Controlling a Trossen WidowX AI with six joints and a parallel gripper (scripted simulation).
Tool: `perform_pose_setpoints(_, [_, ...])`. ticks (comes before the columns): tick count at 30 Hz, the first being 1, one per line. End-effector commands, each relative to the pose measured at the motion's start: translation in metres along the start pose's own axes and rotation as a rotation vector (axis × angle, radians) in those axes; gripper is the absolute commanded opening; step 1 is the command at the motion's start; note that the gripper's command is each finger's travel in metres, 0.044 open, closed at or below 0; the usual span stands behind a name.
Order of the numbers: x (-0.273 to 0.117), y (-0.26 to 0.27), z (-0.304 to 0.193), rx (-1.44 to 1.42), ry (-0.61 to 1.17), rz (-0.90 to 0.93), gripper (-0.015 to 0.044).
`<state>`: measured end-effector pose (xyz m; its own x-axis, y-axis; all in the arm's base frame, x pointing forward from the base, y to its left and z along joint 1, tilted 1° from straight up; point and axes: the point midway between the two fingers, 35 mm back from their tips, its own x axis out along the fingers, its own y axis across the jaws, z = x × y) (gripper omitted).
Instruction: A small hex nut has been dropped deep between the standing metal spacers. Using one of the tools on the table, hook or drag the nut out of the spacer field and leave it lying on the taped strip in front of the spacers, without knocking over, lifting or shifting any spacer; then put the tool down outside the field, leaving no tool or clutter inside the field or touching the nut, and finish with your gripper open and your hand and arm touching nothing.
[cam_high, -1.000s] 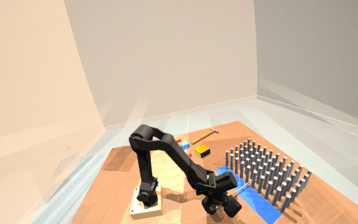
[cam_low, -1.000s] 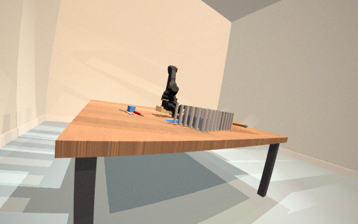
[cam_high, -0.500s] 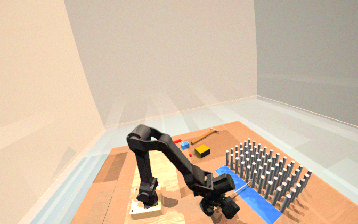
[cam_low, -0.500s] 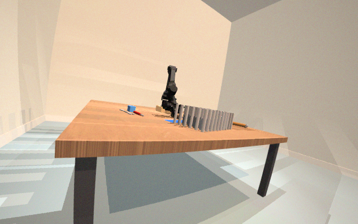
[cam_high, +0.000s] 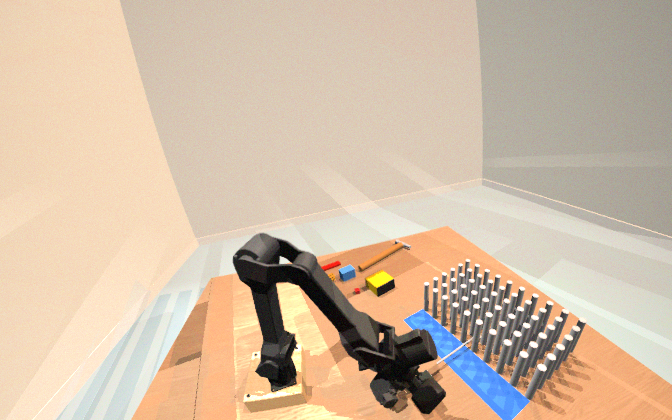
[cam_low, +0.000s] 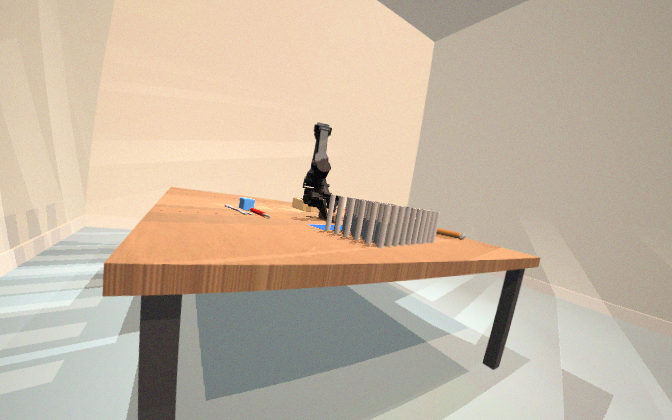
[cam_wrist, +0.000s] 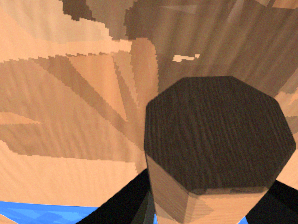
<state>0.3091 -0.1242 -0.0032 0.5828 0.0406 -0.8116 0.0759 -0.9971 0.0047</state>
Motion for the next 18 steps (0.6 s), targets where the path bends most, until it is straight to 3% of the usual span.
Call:
perform_pose_setpoints(1, [-0.002,0.0,0.002,-0.005,0.003,-0.002,0.0])
perform_pose_setpoints(18, [-0.01,0.0,0.014,-0.005,0.002,-0.002,0.0])
